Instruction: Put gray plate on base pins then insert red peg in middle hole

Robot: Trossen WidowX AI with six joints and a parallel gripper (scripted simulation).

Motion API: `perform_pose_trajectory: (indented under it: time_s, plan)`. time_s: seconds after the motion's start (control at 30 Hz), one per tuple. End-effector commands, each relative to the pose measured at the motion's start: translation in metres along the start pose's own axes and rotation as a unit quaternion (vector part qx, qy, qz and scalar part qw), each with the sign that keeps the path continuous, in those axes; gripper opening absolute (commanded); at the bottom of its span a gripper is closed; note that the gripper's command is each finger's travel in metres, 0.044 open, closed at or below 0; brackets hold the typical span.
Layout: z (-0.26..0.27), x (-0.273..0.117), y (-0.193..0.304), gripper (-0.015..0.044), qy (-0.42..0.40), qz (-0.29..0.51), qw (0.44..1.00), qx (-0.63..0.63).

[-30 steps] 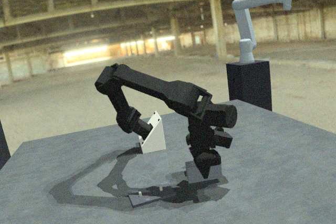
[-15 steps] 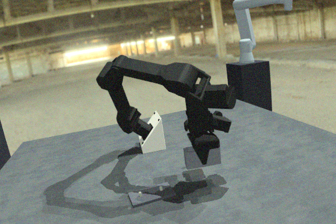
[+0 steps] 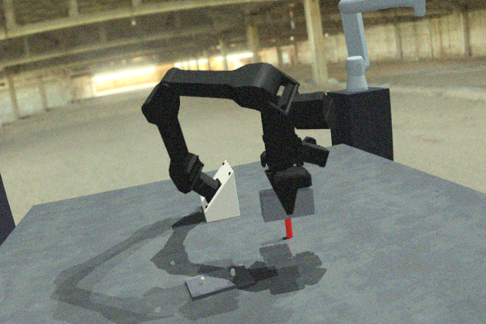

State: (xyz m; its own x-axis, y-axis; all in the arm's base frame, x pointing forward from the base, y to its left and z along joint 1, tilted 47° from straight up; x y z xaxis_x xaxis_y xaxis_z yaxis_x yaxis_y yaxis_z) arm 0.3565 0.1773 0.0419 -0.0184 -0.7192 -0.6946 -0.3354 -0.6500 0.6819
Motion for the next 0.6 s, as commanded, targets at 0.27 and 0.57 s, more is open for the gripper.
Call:
perform_pose_trajectory:
  time_s: [0.27, 0.57]
  plan:
    - [0.002, -0.026, 0.007, 0.0, -0.001, -0.002, 1.0, 0.002]
    - [-0.014, -0.013, 0.028, 0.0, -0.002, -0.006, 1.0, -0.021]
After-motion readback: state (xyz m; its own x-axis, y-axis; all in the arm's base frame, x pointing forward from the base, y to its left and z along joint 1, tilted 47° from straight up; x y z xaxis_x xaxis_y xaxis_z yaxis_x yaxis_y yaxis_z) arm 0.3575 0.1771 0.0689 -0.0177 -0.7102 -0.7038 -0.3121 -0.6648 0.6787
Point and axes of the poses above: the point midway between the two fingers, 35 mm back from their tips, its own x axis out along the fingers, its own z axis across the jaws, y = z × x, the point moved 8 cm from there along -x, back along the fingers, and after that the axes turned 10 degrees about x, right-handed, at the moved point
